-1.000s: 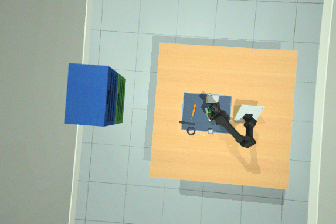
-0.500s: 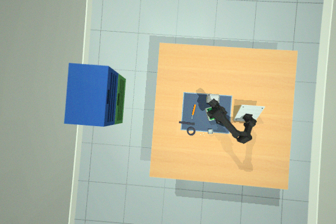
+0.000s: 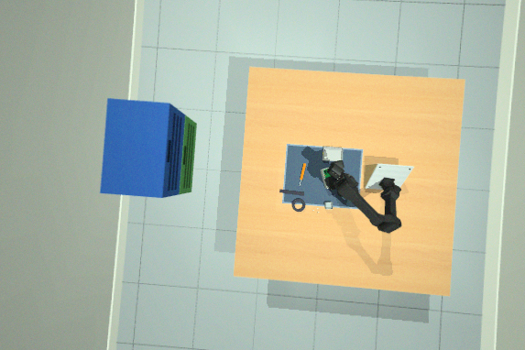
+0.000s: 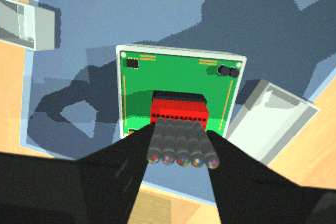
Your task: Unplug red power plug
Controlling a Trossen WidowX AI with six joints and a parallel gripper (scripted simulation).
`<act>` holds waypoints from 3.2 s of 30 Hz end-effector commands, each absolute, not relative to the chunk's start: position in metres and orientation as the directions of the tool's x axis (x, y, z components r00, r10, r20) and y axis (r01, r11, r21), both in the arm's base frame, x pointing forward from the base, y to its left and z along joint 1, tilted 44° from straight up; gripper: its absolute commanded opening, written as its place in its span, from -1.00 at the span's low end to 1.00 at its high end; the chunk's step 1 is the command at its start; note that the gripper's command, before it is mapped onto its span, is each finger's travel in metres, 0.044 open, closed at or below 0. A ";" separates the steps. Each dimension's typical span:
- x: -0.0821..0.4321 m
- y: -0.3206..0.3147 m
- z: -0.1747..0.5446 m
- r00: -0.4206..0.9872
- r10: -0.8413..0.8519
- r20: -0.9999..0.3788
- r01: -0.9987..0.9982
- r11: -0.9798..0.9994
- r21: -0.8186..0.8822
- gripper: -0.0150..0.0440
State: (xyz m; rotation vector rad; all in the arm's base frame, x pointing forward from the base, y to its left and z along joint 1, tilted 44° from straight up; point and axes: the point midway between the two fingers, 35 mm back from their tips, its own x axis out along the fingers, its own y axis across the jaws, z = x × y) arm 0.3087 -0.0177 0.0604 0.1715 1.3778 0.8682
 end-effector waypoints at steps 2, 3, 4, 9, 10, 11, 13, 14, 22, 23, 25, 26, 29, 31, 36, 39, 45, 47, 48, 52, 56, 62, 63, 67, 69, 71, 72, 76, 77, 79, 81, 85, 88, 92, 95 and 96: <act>0.309 -0.031 0.074 -0.038 0.641 -0.766 -0.426 0.683 0.593 -0.49; 0.310 -0.033 0.072 -0.050 0.661 -0.749 -0.425 0.664 0.615 -0.49; 0.311 -0.035 0.070 -0.063 0.681 -0.730 -0.423 0.644 0.637 -0.49; 0.315 -0.042 0.064 -0.117 0.757 -0.643 -0.412 0.552 0.725 -0.49; 0.316 -0.042 0.063 -0.121 0.763 -0.635 -0.411 0.544 0.732 -0.49; 0.316 -0.043 0.063 -0.123 0.766 -0.631 -0.410 0.540 0.735 -0.49; 0.316 -0.042 0.064 -0.119 0.760 -0.639 -0.412 0.548 0.728 -0.49; 0.315 -0.042 0.065 -0.113 0.751 -0.650 -0.413 0.560 0.718 -0.49; 0.308 -0.032 0.079 -0.022 0.614 -0.789 -0.427 0.708 0.563 -0.49; 0.307 -0.031 0.080 -0.014 0.602 -0.799 -0.427 0.718 0.549 -0.49; 0.307 -0.030 0.081 -0.007 0.590 -0.808 -0.427 0.728 0.536 -0.49; 0.307 -0.031 0.081 -0.008 0.591 -0.807 -0.427 0.727 0.537 -0.49; 0.308 -0.034 0.079 -0.026 0.622 -0.783 -0.427 0.701 0.571 -0.49; 0.310 -0.037 0.076 -0.049 0.659 -0.751 -0.425 0.667 0.612 -0.49; 0.315 -0.044 0.069 -0.108 0.746 -0.657 -0.414 0.567 0.712 -0.49; 0.316 -0.047 0.068 -0.123 0.765 -0.632 -0.410 0.540 0.735 -0.49; 0.313 -0.042 0.073 -0.083 0.710 -0.700 -0.420 0.612 0.670 -0.49; 0.311 -0.040 0.078 -0.057 0.671 -0.739 -0.424 0.654 0.626 -0.49; 0.310 -0.038 0.079 -0.044 0.651 -0.758 -0.425 0.674 0.604 -0.49; 0.307 -0.035 0.085 -0.010 0.594 -0.805 -0.427 0.725 0.540 -0.49; 0.308 -0.036 0.085 -0.017 0.606 -0.795 -0.427 0.715 0.554 -0.49; 0.312 -0.045 0.081 -0.066 0.684 -0.727 -0.423 0.640 0.641 -0.49; 0.312 -0.046 0.082 -0.066 0.684 -0.727 -0.423 0.640 0.641 -0.49; 0.312 -0.049 0.085 -0.066 0.684 -0.727 -0.423 0.641 0.641 -0.49; 0.312 -0.049 0.085 -0.066 0.684 -0.727 -0.423 0.641 0.641 -0.49; 0.312 -0.045 0.080 -0.066 0.684 -0.727 -0.423 0.640 0.641 -0.49; 0.312 -0.042 0.078 -0.066 0.684 -0.727 -0.423 0.640 0.641 -0.49; 0.311 -0.034 0.069 -0.066 0.684 -0.726 -0.423 0.640 0.641 -0.49; 0.311 -0.031 0.067 -0.066 0.684 -0.726 -0.423 0.640 0.641 -0.49; 0.310 -0.027 0.062 -0.066 0.684 -0.726 -0.423 0.640 0.641 -0.49; 0.310 -0.026 0.061 -0.066 0.684 -0.726 -0.423 0.640 0.641 -0.40; 0.310 -0.026 0.061 -0.066 0.684 -0.726 -0.423 0.640 0.641 -0.05; 0.310 -0.026 0.061 -0.066 0.684 -0.726 -0.423 0.640 0.641 0.22; 0.310 -0.026 0.061 -0.066 0.684 -0.726 -0.423 0.640 0.641 0.36; 0.310 -0.026 0.061 -0.066 0.684 -0.726 -0.423 0.640 0.641 0.36; 0.310 -0.026 0.061 -0.066 0.684 -0.726 -0.423 0.640 0.641 0.36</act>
